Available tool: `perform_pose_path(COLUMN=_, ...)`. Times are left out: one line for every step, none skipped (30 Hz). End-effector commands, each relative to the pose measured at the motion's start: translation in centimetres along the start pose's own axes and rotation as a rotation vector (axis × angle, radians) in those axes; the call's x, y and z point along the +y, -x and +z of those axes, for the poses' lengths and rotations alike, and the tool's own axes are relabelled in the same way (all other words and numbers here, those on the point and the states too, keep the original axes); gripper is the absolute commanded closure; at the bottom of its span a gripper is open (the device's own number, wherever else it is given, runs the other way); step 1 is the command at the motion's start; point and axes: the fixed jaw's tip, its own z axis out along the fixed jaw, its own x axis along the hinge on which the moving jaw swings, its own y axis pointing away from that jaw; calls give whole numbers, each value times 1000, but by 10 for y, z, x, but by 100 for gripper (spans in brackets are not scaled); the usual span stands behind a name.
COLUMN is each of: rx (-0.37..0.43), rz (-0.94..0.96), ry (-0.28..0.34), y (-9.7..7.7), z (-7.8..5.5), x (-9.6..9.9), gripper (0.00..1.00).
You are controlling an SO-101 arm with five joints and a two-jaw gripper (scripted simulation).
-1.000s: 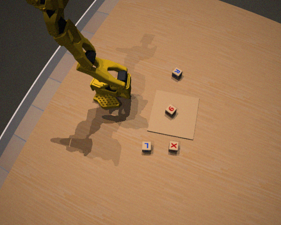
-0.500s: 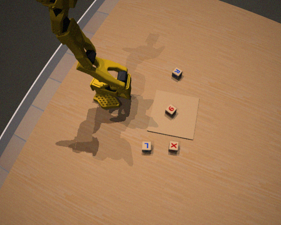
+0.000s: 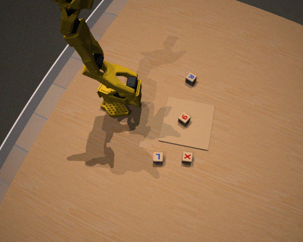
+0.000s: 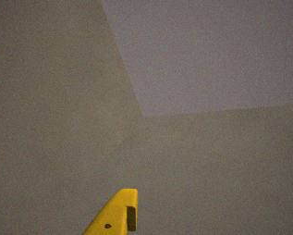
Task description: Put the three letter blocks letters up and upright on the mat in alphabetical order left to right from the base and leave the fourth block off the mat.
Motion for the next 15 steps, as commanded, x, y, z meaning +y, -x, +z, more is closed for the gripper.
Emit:
perform_pose_path(rx=14, rz=28, ry=85, y=-2, z=5, x=21, gripper=0)
perform_pose_path(rx=18, rz=38, ry=103, y=-2, z=6, x=26, gripper=0)
perform_pose_path(rx=22, rz=46, ry=120, y=-3, z=6, x=29, gripper=0)
perform_pose_path(rx=25, rz=53, ry=133, y=-3, z=6, x=32, gripper=0)
perform_pose_path(rx=27, rz=58, ry=143, y=-3, z=6, x=34, gripper=0)
perform_pose_path(rx=29, rz=61, ry=149, y=-3, z=6, x=36, gripper=0)
perform_pose_path(rx=29, rz=62, ry=152, y=-3, z=6, x=36, gripper=0)
perform_pose_path(rx=30, rz=62, ry=152, y=-3, z=6, x=36, gripper=0)
perform_pose_path(rx=30, rz=62, ry=152, y=-3, z=6, x=36, gripper=0)
perform_pose_path(rx=30, rz=62, ry=152, y=-3, z=6, x=36, gripper=0)
perform_pose_path(rx=30, rz=63, ry=153, y=-3, z=6, x=37, gripper=0)
perform_pose_path(rx=30, rz=64, ry=155, y=-3, z=6, x=37, gripper=0)
perform_pose_path(rx=32, rz=67, ry=161, y=-3, z=6, x=38, gripper=0)
perform_pose_path(rx=34, rz=72, ry=171, y=-4, z=6, x=41, gripper=0)
perform_pose_path(rx=38, rz=79, ry=184, y=-4, z=6, x=44, gripper=0)
